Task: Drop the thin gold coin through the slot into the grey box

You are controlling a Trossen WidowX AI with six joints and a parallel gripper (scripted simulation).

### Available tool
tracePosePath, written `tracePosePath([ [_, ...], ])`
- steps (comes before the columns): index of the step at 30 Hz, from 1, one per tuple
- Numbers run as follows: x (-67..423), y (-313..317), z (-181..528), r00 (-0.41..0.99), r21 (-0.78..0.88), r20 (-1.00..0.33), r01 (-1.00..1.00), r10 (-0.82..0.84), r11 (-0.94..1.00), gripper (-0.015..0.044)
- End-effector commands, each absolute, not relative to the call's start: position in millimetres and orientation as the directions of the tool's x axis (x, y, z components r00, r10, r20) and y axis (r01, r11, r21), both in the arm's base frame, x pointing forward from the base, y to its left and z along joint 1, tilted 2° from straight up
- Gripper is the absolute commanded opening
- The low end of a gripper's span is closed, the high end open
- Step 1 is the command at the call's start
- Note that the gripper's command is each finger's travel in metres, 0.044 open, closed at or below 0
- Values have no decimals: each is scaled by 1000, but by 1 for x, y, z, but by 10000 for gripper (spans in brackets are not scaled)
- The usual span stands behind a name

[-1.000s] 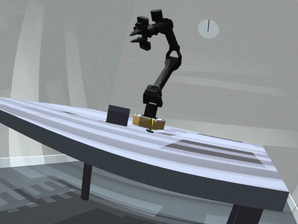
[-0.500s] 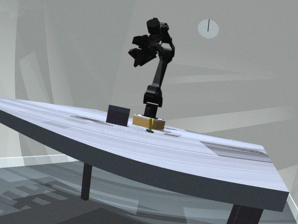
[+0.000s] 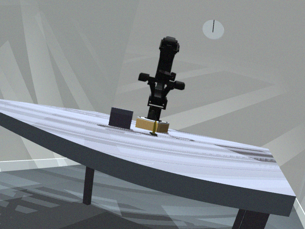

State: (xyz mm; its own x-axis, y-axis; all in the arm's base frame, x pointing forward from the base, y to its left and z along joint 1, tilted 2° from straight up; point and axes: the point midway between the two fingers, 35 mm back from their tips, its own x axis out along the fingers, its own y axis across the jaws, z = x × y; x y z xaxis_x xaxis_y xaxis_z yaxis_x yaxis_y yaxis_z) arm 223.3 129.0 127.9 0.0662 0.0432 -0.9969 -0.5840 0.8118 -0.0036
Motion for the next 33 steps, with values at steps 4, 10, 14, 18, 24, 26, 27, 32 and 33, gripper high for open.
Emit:
tracePosePath([
  [4, 218, 133, 119, 32, 12, -999, -642, 42, 767, 161],
  [10, 219, 135, 92, 31, 12, -999, -642, 42, 767, 161],
  [14, 219, 135, 84, 31, 12, -999, -642, 42, 767, 161],
  [18, 219, 137, 79, 31, 12, -999, -642, 42, 767, 161],
  [24, 220, 139, 69, 31, 12, -999, -642, 42, 767, 161],
  [26, 220, 139, 69, 31, 12, -999, -642, 42, 767, 161],
  [27, 220, 139, 68, 31, 12, -999, -642, 42, 767, 161],
  [32, 221, 140, 60, 31, 12, -999, -642, 42, 767, 161],
  [33, 221, 140, 58, 31, 12, -999, -642, 42, 767, 161],
])
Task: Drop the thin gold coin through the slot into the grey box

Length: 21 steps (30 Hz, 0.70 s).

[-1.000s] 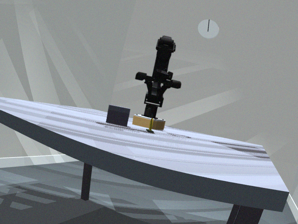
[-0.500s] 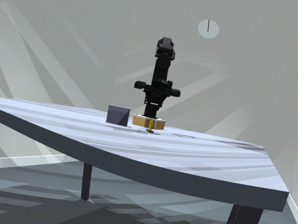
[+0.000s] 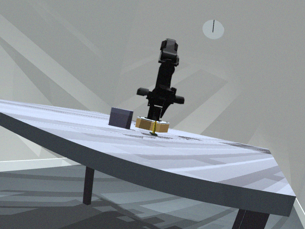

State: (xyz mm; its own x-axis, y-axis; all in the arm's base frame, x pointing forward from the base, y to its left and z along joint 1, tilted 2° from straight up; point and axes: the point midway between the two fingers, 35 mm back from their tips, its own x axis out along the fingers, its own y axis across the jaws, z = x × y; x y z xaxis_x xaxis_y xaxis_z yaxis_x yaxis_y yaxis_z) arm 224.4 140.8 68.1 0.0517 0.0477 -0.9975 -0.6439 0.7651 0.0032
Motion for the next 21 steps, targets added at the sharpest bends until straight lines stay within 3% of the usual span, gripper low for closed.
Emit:
tracePosePath([
  [1, 221, 140, 57, 31, 12, -999, -642, 42, 767, 161],
  [21, 222, 142, 25, 31, 12, -999, -642, 42, 767, 161],
])
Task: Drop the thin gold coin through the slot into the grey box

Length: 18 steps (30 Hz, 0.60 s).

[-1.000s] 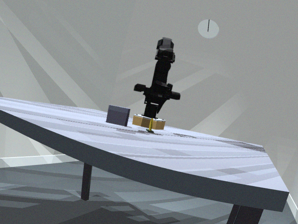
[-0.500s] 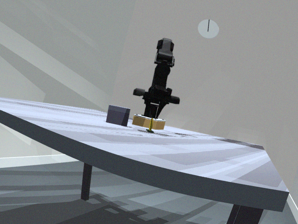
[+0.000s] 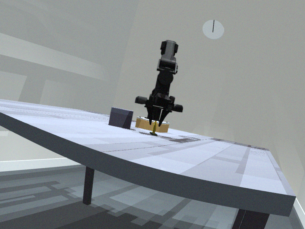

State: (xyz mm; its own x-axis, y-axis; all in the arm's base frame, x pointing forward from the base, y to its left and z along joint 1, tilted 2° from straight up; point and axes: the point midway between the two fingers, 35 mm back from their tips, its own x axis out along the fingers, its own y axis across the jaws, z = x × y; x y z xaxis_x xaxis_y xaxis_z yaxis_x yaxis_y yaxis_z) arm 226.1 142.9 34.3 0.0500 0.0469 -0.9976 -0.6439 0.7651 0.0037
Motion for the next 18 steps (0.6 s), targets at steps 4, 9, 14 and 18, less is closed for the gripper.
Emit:
tracePosePath([
  [4, 222, 142, 18, 31, 12, -999, -642, 42, 767, 161],
  [9, 221, 141, 11, 31, 12, -999, -642, 42, 767, 161],
  [14, 221, 141, 7, 31, 12, -999, -642, 42, 767, 161],
  [18, 221, 141, 7, 31, 12, -999, -642, 42, 767, 161],
])
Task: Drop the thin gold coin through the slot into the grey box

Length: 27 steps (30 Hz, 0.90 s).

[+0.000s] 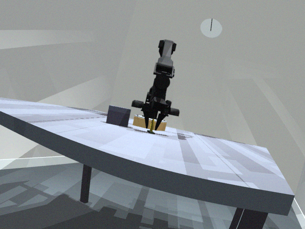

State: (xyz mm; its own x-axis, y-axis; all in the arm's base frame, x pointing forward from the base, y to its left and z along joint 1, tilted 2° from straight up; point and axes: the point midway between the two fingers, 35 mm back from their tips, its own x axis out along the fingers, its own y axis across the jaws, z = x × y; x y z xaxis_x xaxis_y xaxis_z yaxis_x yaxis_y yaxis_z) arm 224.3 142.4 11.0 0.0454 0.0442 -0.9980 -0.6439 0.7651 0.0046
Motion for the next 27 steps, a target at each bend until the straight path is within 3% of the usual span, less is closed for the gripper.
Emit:
tracePosePath([
  [1, 221, 141, 7, 31, 12, -999, -642, 42, 767, 161],
  [7, 221, 141, 7, 31, 12, -999, -642, 42, 767, 3],
  [27, 223, 142, 25, 31, 12, -999, -642, 42, 767, 0],
])
